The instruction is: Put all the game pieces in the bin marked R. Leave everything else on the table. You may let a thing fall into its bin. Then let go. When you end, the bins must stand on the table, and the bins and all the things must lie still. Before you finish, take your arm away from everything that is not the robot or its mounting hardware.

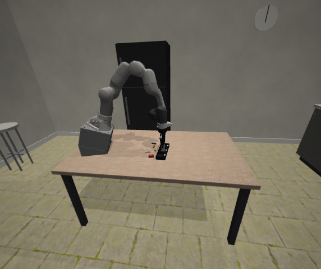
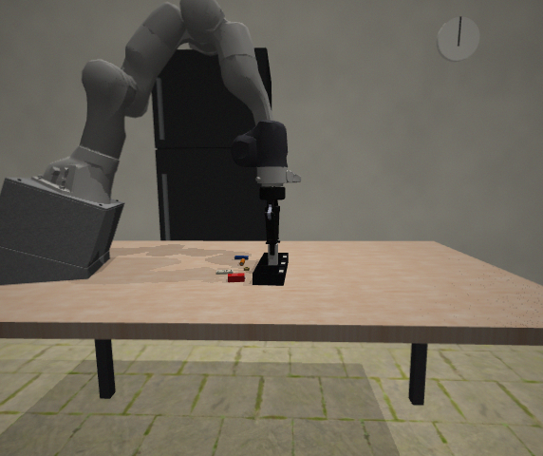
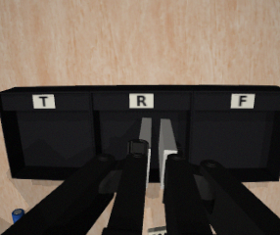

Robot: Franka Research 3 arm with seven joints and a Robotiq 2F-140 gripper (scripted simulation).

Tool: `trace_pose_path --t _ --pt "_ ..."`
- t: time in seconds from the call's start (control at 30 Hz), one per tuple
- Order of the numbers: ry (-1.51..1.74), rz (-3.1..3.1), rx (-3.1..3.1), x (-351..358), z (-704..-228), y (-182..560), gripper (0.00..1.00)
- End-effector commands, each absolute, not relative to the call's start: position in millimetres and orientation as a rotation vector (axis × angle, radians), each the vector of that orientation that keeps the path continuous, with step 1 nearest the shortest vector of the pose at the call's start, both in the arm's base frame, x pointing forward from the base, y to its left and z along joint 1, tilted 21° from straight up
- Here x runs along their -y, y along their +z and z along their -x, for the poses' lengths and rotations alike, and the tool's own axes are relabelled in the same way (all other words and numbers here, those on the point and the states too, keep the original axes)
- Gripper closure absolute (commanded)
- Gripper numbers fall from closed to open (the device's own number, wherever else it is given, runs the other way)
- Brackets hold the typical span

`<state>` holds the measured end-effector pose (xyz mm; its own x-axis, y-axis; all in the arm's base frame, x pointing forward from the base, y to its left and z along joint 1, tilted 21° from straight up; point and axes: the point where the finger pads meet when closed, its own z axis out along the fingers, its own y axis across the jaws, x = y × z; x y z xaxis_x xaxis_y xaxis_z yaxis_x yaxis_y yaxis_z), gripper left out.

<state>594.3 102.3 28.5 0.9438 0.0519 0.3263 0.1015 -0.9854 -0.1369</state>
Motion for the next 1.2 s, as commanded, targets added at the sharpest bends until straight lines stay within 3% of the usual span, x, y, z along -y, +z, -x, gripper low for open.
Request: trace_pose_path --t 0.0,1.17 --pt "-0.482 2.947 0.117 -102 -592 32 0.95" --pt "-0.482 2.947 0.117 -111 -579 65 0.95"
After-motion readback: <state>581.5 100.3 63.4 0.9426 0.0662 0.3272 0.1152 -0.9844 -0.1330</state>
